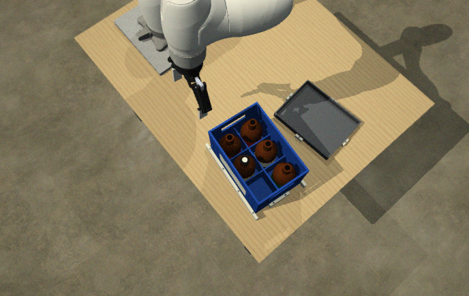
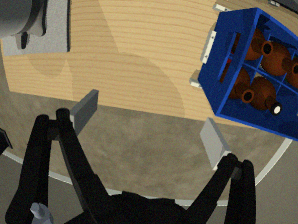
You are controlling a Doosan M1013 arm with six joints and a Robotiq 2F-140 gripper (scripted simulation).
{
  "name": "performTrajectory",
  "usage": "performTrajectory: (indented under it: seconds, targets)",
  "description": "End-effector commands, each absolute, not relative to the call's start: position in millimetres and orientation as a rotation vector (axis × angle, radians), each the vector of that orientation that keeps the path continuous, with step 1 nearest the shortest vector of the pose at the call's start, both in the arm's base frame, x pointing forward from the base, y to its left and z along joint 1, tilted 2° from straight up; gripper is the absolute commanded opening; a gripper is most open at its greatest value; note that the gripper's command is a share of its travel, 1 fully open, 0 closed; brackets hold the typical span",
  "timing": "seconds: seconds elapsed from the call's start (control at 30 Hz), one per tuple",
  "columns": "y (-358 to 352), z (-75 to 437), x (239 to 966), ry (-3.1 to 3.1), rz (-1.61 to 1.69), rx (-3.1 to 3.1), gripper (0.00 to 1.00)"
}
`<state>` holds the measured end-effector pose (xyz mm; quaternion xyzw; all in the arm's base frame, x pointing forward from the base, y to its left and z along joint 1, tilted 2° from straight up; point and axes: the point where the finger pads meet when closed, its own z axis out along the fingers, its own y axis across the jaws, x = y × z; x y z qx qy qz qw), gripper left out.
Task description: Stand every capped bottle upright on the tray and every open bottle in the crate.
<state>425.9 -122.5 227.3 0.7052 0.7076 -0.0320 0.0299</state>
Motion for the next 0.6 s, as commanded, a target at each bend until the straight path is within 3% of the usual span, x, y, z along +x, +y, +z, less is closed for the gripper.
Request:
performTrajectory:
  seconds: [0.0, 0.57]
  targets:
    - [-122.6, 227.2, 433.3, 2.187, -0.078, 2.180, 1.00]
    - [-122.7, 226.9, 481.8, 2.219, 0.037, 2.205, 1.00]
